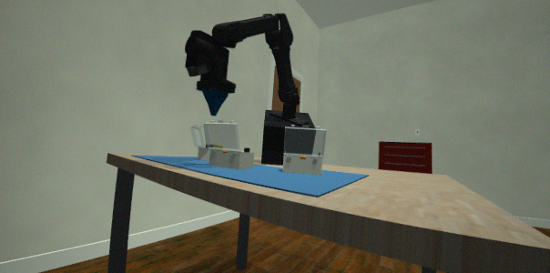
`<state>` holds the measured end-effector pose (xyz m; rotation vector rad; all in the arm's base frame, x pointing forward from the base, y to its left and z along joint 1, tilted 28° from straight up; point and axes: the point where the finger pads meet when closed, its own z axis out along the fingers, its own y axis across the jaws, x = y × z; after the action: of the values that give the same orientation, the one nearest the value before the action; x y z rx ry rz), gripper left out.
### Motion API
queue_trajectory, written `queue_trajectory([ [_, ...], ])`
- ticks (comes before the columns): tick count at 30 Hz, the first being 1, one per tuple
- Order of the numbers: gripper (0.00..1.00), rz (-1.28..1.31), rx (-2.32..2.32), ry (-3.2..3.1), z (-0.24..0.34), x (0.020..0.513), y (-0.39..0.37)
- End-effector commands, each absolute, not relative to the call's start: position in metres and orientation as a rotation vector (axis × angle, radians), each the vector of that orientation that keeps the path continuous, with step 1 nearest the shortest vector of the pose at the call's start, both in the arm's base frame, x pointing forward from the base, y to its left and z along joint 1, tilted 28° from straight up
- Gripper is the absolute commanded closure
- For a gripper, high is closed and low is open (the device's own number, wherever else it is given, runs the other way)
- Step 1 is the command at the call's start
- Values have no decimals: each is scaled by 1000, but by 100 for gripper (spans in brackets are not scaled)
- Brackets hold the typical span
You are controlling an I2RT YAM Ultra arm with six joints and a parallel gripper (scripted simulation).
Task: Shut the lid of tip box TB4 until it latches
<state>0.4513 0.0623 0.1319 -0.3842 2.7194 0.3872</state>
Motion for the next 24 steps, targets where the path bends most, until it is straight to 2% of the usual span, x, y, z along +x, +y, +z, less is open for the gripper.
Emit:
queue_trajectory([
  [1,100,379,-381,2675,139,459,65],
  [9,100,384,-382,2708,117,459,69],
  [10,100,368,-372,2639,143,468,65],
  [14,100,383,-378,2705,111,462,70],
  [21,100,373,-374,2673,114,469,72],
  [24,100,386,-382,2708,94,467,77],
])
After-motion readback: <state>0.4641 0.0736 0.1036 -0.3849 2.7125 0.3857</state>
